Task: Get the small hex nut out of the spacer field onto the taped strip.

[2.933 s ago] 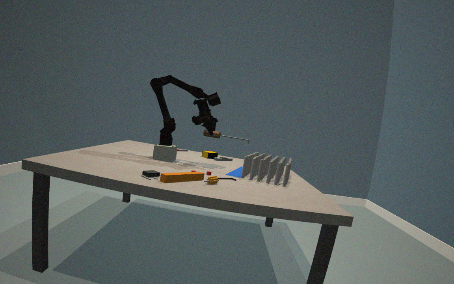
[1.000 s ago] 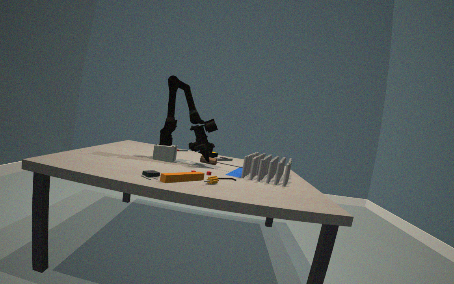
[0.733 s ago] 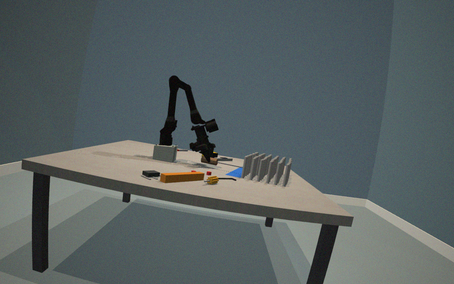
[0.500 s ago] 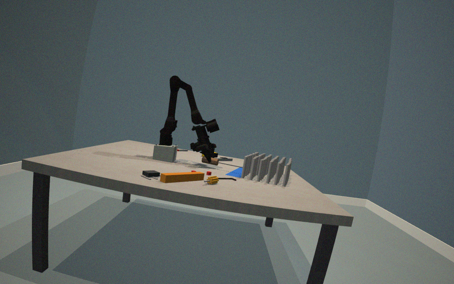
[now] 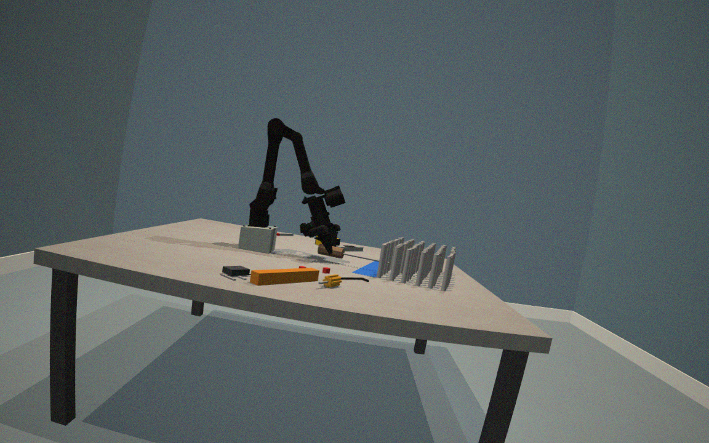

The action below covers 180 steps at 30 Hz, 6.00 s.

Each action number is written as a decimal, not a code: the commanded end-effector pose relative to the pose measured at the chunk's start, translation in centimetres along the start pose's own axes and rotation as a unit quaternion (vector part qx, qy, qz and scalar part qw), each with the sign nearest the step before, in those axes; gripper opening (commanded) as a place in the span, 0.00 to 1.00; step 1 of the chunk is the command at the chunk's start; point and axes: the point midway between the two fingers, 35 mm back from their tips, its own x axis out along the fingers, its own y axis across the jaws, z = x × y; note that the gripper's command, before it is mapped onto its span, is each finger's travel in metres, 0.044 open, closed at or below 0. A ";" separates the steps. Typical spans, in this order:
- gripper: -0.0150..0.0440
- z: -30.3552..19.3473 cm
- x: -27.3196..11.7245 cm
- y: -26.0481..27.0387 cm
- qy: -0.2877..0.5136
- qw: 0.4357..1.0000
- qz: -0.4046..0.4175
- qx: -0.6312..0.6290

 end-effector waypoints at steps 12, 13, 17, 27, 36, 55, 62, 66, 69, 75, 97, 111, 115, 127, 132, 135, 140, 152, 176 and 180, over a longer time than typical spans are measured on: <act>0.25 -1.2 0.6 -0.1 0.002 1.000 -0.002 -0.002; 0.25 -1.2 0.6 -0.2 0.002 1.000 -0.002 -0.002; 0.25 -1.5 0.8 -0.2 0.002 1.000 -0.002 -0.002; 0.25 -2.1 1.1 -0.2 0.002 1.000 -0.002 -0.002; 0.25 -2.6 1.3 -0.2 0.002 1.000 -0.002 -0.002; 0.25 -3.7 1.9 -0.2 0.003 1.000 -0.002 -0.002; 0.25 -4.1 2.2 -0.2 0.003 1.000 -0.002 -0.002; 0.25 -4.3 2.3 -0.2 0.003 1.000 -0.002 -0.002; 0.25 -4.5 2.4 -0.2 0.003 1.000 -0.002 -0.002; 0.25 -4.8 2.6 -0.2 0.003 1.000 -0.002 -0.002; 0.25 -6.0 3.2 -0.2 0.004 1.000 -0.002 -0.002; 0.25 -6.8 3.6 -0.2 0.004 1.000 -0.002 -0.002; 0.25 -7.0 3.7 -0.2 0.005 1.000 -0.002 -0.002; 0.25 -7.7 4.1 -0.2 0.005 1.000 -0.002 -0.002; 0.25 -7.9 4.2 -0.2 0.005 1.000 -0.002 -0.002; 0.25 -8.1 4.3 -0.2 0.005 1.000 -0.002 -0.002; 0.25 -8.3 4.4 -0.2 0.005 1.000 -0.002 -0.002; 0.25 -9.0 4.8 -0.2 0.006 1.000 -0.002 -0.002; 0.25 -10.2 5.4 -0.2 0.006 1.000 -0.002 -0.002; 0.25 -10.4 5.5 -0.2 0.006 1.000 -0.002 -0.002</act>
